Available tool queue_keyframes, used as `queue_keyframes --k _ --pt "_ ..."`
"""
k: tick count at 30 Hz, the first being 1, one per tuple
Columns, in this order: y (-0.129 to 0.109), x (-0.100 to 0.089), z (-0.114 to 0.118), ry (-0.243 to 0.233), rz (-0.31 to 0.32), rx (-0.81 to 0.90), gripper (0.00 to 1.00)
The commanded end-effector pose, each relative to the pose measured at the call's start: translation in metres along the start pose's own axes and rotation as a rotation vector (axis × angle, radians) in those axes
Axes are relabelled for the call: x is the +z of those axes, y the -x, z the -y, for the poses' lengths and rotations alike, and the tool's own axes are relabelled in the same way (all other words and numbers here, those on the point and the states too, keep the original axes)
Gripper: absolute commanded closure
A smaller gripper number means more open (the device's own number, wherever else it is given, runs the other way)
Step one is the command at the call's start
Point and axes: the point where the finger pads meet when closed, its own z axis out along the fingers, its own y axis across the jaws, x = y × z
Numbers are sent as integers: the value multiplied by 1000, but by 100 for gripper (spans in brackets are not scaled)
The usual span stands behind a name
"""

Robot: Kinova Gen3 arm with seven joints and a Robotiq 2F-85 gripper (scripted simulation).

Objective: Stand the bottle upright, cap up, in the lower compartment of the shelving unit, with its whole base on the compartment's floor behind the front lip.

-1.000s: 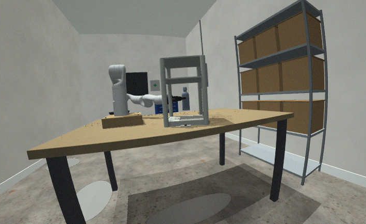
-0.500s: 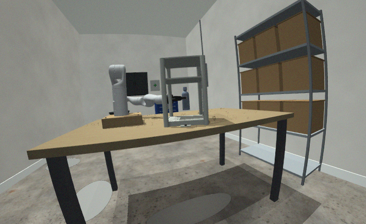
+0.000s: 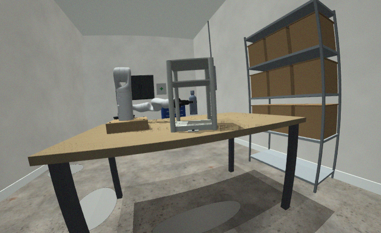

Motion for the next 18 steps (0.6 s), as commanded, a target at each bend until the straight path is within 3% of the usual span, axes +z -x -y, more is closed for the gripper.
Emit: queue_keyframes --k 1,18 --pt "0 0 -1 -3 8 -7 100" --pt "-2 0 -1 -24 -1 -7 100"
